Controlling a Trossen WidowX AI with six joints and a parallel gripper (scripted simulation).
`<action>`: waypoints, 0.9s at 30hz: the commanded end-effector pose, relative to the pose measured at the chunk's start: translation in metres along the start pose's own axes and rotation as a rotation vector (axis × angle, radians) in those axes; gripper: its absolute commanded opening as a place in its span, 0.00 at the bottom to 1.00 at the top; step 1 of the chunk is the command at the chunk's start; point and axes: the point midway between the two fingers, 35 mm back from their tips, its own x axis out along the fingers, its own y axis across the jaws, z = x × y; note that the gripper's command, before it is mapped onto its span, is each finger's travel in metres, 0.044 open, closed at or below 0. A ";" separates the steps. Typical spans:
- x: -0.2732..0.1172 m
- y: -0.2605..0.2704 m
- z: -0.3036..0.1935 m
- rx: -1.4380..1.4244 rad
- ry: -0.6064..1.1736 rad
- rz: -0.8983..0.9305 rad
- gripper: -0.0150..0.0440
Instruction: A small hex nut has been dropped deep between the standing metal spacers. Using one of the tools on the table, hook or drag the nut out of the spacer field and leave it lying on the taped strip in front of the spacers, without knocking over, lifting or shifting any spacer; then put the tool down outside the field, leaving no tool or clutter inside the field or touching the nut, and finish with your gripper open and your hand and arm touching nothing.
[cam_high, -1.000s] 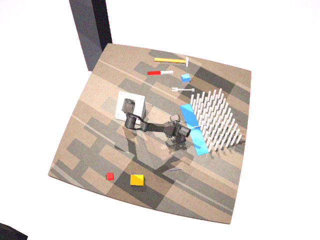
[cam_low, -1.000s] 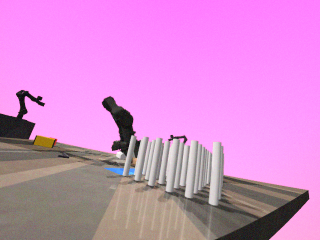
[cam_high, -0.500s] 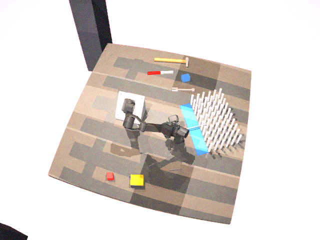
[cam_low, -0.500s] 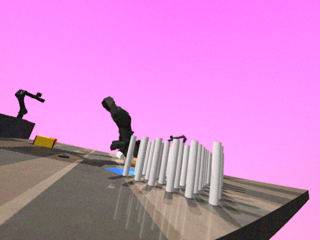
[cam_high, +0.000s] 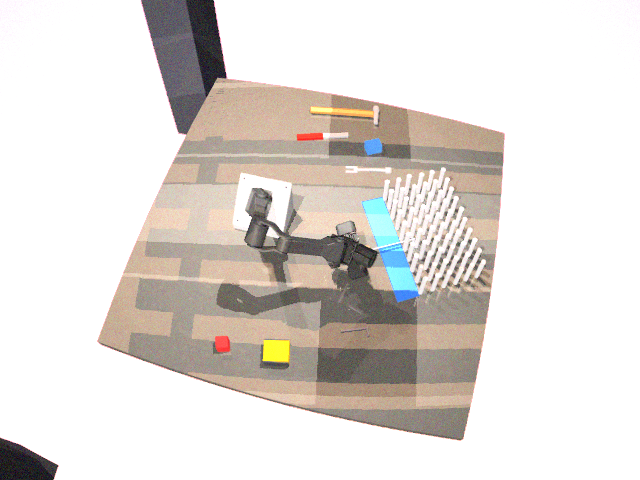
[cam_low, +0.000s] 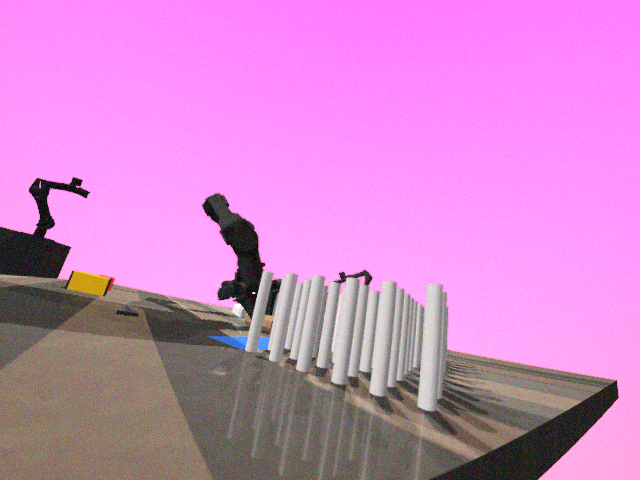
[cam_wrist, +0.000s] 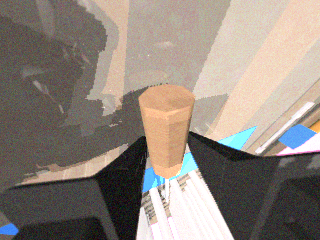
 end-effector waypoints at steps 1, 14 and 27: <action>-0.001 -0.001 0.003 -0.005 0.004 -0.003 0.25; -0.004 -0.001 0.012 -0.005 0.004 -0.003 0.25; -0.008 -0.001 0.020 -0.006 0.003 -0.003 0.25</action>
